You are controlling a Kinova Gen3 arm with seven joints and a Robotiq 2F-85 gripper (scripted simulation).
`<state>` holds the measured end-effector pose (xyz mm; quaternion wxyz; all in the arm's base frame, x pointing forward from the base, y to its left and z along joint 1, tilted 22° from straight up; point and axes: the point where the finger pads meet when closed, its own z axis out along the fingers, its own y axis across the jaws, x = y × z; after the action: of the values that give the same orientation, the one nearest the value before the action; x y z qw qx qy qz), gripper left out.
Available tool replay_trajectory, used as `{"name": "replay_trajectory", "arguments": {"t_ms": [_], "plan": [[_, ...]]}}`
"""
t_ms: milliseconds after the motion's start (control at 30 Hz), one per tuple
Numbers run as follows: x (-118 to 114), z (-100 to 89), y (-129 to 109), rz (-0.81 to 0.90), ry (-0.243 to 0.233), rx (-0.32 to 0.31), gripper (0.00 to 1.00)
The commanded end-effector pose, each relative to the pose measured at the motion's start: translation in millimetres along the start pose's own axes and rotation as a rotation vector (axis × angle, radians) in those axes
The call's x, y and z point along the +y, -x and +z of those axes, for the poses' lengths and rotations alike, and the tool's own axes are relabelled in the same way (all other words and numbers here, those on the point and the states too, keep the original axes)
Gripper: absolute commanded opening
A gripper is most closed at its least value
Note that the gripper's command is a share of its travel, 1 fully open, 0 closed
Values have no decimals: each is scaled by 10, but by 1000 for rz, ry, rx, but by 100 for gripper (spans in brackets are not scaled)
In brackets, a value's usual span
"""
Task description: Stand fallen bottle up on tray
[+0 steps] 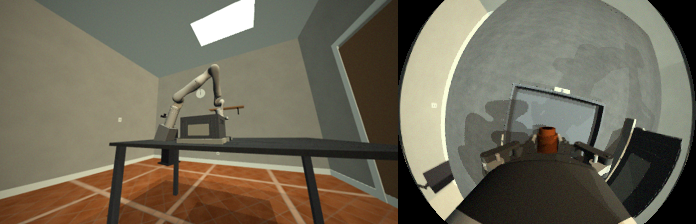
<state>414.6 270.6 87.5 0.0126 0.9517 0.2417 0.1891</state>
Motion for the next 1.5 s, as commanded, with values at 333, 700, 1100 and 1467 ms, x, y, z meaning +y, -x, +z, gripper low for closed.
{"name": "replay_trajectory", "arguments": {"t_ms": [333,700,1100,1467], "plan": [[-1,-5,-4,0,0,1,0],[-1,-10,-4,0,0,1,0],[-1,-36,-4,0,0,1,0],[-1,-100,-4,0,0,1,0]]}}
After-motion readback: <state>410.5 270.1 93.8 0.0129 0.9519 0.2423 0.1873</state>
